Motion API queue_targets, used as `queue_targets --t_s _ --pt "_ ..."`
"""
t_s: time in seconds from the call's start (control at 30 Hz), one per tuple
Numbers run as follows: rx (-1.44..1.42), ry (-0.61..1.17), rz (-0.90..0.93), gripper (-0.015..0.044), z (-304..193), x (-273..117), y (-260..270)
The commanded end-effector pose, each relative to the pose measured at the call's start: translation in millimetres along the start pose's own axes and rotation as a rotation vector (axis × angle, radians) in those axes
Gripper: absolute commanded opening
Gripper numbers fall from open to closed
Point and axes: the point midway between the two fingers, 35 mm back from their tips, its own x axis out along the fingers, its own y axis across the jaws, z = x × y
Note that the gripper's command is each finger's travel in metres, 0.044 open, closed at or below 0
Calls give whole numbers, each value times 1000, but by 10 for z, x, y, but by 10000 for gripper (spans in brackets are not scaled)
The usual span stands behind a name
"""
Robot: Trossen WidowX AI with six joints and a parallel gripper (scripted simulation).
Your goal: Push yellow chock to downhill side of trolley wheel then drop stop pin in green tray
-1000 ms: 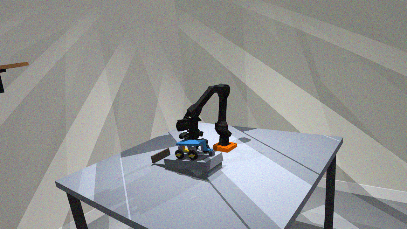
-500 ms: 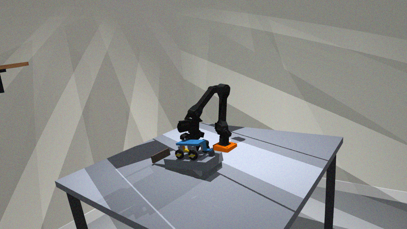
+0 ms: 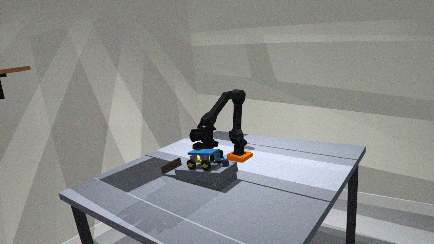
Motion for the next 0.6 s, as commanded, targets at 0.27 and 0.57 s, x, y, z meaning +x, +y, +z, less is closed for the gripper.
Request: queue_targets --t_s 0.27,0.57 --pt "2 -4 2 340 26 -229 24" --pt "3 -4 2 440 41 -465 50"
